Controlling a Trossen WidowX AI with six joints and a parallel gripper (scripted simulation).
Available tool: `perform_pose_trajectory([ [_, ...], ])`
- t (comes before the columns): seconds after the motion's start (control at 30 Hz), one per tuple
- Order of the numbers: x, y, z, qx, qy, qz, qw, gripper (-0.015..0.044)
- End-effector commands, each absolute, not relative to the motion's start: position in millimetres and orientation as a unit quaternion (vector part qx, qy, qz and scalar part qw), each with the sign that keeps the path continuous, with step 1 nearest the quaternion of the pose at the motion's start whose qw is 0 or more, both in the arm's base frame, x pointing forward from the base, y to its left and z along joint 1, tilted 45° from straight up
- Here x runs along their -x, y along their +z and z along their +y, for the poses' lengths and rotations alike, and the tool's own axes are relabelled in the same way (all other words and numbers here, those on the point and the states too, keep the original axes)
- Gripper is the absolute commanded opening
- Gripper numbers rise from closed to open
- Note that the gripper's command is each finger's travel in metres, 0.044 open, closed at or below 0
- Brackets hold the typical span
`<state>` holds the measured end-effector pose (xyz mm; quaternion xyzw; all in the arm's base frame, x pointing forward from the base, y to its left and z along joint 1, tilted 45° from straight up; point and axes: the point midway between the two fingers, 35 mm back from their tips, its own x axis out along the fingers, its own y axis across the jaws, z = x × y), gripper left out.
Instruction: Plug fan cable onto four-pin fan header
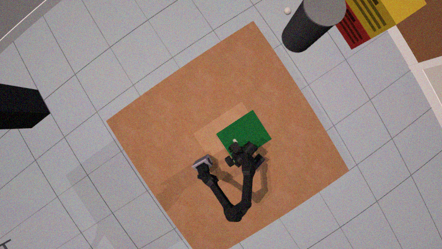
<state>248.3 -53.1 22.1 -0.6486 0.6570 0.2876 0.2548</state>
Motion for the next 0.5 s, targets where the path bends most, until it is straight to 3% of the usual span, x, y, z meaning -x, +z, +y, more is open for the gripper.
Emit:
perform_pose_trajectory([
  [0.0, -254, 15, -41, 0.648, 0.291, 0.656, 0.254, 0.0],
  [0.17, -268, -20, -8, 0.652, 0.302, 0.651, 0.244, 0.0],
  [0.47, -269, -22, -7, 0.652, 0.302, 0.651, 0.244, 0.0],
])
